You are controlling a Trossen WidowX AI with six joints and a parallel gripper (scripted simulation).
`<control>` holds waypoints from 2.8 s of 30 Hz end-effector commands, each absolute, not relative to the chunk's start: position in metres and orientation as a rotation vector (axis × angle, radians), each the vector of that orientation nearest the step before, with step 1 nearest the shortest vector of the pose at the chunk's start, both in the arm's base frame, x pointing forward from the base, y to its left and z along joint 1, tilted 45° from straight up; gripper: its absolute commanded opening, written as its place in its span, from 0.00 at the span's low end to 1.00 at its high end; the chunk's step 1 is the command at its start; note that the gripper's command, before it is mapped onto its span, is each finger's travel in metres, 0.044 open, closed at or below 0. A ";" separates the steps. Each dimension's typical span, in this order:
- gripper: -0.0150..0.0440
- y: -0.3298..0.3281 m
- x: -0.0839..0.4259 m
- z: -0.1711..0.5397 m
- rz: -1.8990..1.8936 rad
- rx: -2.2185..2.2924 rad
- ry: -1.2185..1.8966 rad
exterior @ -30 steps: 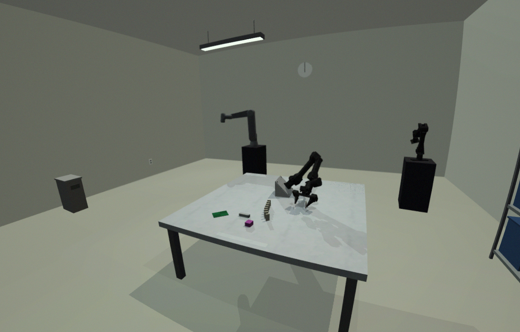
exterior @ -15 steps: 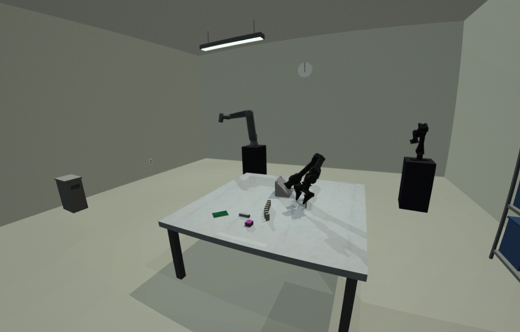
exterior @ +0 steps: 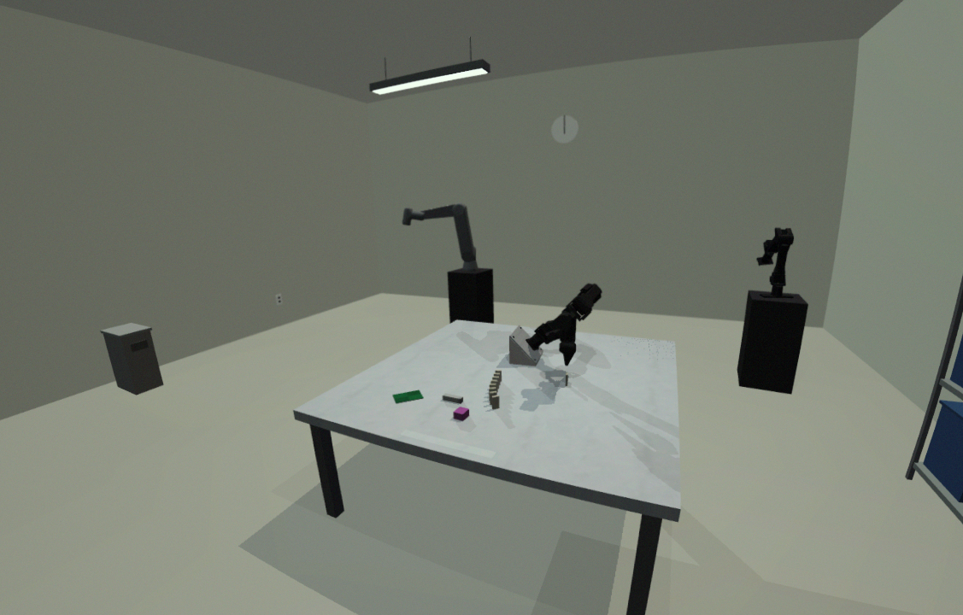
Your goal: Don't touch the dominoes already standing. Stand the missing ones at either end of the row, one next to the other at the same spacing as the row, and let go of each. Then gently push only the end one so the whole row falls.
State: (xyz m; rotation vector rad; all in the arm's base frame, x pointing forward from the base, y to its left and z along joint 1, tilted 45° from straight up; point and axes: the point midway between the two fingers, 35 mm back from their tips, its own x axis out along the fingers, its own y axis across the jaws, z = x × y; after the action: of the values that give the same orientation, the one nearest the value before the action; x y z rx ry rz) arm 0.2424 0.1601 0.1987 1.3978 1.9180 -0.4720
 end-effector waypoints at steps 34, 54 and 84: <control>0.78 0.215 0.226 0.147 -0.499 1.426 1.950; 0.44 0.199 0.236 0.163 -0.518 1.456 1.929; 0.44 0.022 0.314 0.142 0.199 0.889 1.743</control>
State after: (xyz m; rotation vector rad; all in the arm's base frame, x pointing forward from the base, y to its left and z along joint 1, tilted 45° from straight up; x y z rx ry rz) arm 0.2946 0.0657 0.1848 1.1759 1.7901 -0.0951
